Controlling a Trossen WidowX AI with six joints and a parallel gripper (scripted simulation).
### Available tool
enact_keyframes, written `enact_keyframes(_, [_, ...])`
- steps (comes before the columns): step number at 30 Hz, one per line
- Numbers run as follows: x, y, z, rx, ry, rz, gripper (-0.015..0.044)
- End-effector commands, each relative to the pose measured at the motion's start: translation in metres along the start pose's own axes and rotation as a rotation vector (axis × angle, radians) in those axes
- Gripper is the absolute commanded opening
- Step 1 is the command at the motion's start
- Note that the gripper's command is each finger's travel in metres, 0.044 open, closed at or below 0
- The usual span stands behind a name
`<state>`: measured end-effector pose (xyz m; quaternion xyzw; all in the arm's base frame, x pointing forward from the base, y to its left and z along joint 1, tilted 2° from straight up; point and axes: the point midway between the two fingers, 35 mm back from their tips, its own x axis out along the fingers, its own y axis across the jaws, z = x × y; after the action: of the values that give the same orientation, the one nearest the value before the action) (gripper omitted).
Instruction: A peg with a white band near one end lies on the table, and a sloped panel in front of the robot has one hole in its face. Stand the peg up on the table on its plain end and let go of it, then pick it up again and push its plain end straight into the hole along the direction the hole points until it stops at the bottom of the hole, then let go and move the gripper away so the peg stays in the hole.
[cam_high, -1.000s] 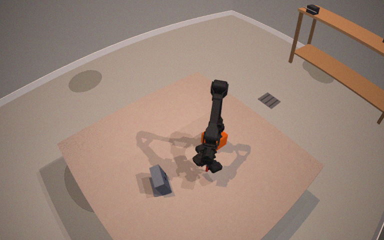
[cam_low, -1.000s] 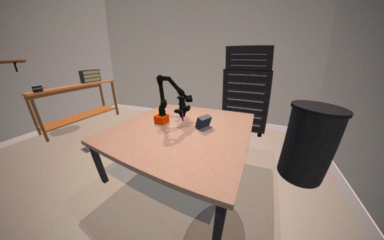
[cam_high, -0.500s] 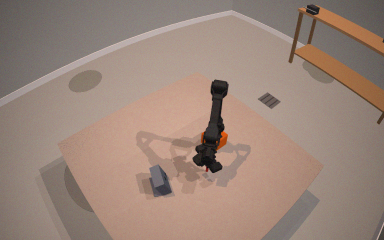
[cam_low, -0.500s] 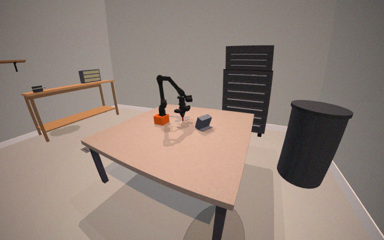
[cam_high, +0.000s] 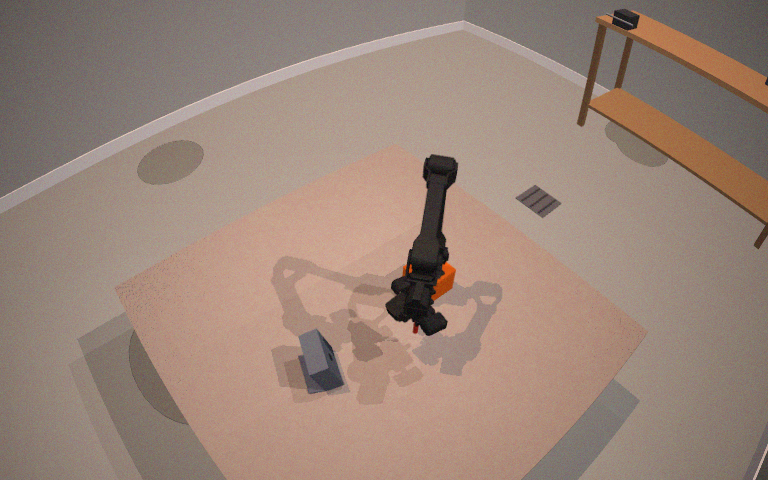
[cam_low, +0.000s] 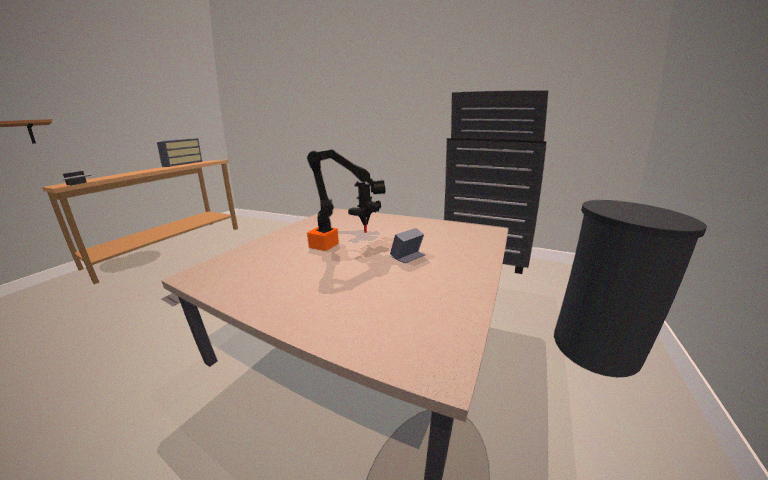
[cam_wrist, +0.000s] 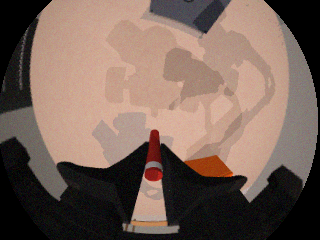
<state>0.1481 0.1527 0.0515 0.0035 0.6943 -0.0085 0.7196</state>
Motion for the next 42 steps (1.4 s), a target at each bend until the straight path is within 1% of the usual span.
enact_keyframes(1, [-0.017, 0.001, 0.001, 0.0, -0.005, 0.009, 0.0])
enact_keyframes(4, [-0.026, -0.001, 0.0, -0.001, -0.004, 0.009, 0.0])
enact_keyframes(7, [-0.026, -0.001, 0.0, -0.004, -0.008, 0.008, 0.0])
enact_keyframes(42, [0.004, 0.012, 0.043, -0.151, -0.304, -0.059, 0.0])
